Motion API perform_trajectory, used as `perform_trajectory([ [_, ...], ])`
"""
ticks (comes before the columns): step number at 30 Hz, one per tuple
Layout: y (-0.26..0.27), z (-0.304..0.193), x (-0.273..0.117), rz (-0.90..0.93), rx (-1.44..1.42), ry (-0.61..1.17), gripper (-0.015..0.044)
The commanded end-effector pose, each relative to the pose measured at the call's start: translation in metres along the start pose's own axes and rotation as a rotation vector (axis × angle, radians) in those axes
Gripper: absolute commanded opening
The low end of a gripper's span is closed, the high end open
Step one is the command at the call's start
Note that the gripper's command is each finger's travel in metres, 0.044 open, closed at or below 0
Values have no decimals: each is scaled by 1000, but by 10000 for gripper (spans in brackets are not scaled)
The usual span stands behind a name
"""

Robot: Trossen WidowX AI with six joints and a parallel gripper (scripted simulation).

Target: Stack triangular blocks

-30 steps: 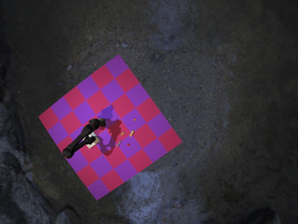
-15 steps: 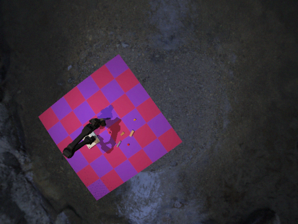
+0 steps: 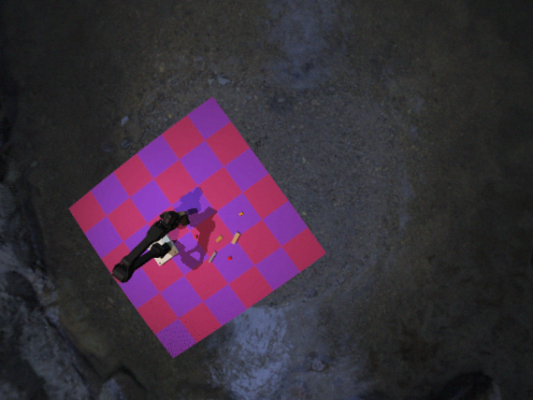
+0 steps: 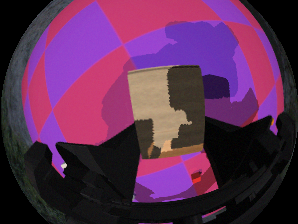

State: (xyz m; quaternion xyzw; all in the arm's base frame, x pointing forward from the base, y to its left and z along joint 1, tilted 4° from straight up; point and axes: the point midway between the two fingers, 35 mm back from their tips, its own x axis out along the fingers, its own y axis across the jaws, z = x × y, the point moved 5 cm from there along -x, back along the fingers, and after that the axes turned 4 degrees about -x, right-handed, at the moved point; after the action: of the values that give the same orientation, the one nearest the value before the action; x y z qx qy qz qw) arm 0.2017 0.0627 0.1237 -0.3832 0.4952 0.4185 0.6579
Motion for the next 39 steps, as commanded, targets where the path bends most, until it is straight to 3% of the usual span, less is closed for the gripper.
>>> perform_trajectory([
  [1, 0, 0, 0, -4, 4, 2, 0],
  [25, 0, 0, 2, -5, 6, 4, 0],
  [39, 0, 0, 2, 0, 0, 1, 367],
])
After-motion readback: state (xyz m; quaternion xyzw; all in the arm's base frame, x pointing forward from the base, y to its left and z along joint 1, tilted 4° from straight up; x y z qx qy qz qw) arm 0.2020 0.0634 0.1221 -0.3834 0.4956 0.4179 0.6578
